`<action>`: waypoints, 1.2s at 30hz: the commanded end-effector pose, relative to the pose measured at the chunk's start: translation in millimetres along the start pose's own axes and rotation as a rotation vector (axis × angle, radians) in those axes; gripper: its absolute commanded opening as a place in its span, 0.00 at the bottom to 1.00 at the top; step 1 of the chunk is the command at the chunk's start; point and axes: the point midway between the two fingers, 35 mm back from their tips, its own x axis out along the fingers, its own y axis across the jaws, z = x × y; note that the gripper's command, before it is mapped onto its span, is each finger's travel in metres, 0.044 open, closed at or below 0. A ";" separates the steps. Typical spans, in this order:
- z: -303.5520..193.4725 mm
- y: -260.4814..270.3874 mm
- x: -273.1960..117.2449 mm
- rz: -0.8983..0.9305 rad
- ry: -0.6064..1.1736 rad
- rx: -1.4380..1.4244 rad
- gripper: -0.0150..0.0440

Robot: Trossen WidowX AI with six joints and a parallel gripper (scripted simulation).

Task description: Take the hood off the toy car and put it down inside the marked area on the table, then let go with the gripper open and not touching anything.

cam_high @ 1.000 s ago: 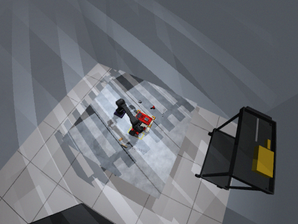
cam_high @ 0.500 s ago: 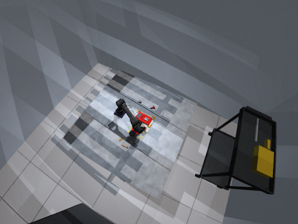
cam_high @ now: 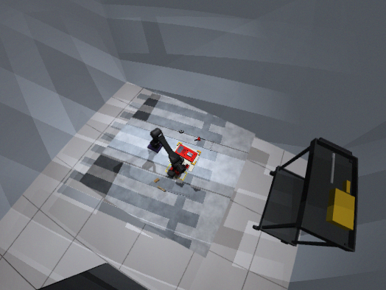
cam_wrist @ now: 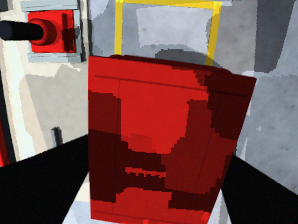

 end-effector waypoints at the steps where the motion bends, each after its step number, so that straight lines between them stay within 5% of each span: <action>1: -0.4 -0.6 4.4 -0.002 0.004 -0.005 0.25; 36: -1.9 -0.3 33.0 -0.002 0.004 -0.005 0.25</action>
